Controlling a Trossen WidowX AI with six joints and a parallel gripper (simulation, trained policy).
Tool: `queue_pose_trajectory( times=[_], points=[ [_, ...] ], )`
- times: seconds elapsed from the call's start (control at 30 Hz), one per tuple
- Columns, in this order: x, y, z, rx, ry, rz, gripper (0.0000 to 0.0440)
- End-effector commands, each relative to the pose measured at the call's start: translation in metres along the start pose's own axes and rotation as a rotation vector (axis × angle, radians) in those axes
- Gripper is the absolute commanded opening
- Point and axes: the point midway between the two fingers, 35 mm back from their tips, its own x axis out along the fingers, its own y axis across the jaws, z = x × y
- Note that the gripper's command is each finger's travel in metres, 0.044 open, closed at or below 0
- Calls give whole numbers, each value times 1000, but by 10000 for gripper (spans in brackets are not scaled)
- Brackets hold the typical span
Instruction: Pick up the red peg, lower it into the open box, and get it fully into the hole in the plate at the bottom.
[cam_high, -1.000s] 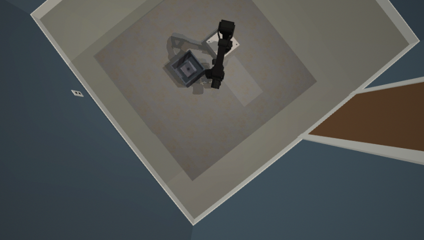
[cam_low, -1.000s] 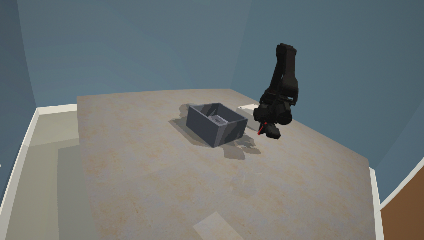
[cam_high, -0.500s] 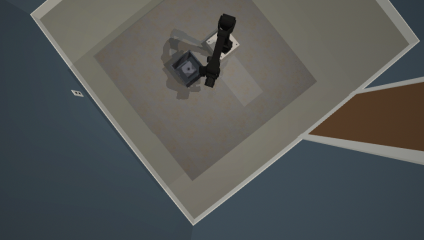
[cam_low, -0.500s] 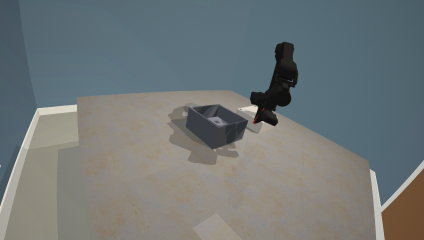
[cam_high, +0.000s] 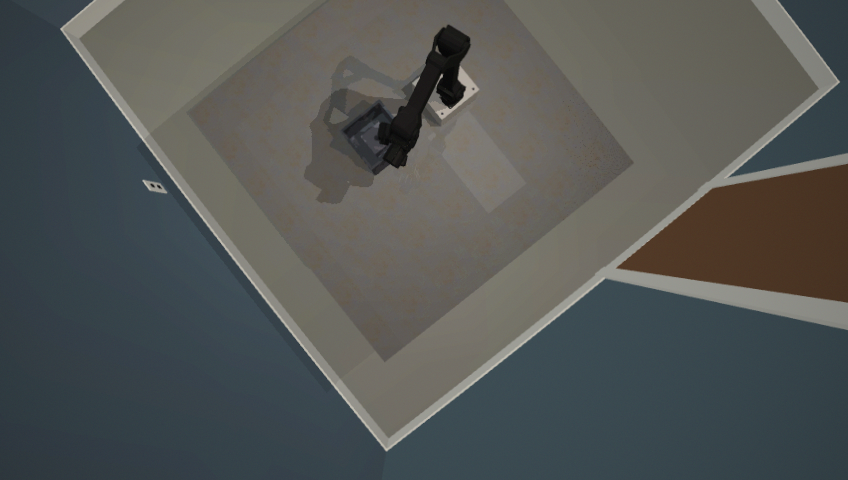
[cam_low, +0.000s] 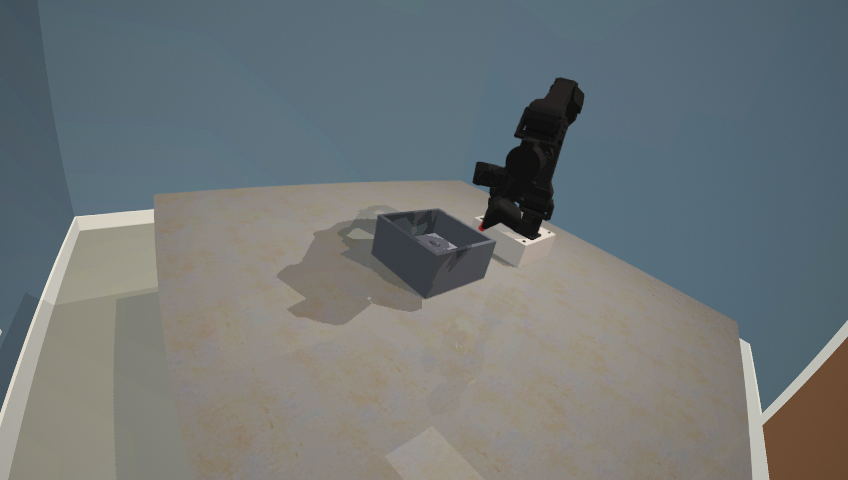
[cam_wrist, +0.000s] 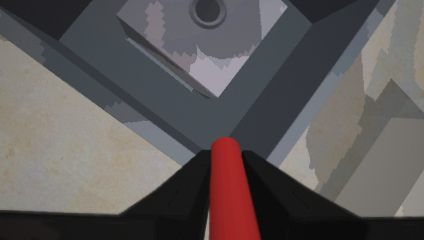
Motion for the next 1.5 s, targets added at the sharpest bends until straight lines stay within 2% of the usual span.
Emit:
queue_pose_trajectory(
  times=[0.0, 0.5, 0.87, 0.93, 1.1, 1.23, 1.47],
  points=[
    [4, 1, 15, 19, -8, 2, 0],
    [42, 2, 69, 19, 25, 33, 0],
    [75, 5, 77, -70, 86, 67, 5],
    [81, 5, 75, -90, 102, 70, 31],
    [93, 7, 76, -111, 135, 78, 142],
    [92, 9, 86, -147, 128, 94, 145],
    [84, 24, 103, -153, 150, 139, 327]
  ],
)
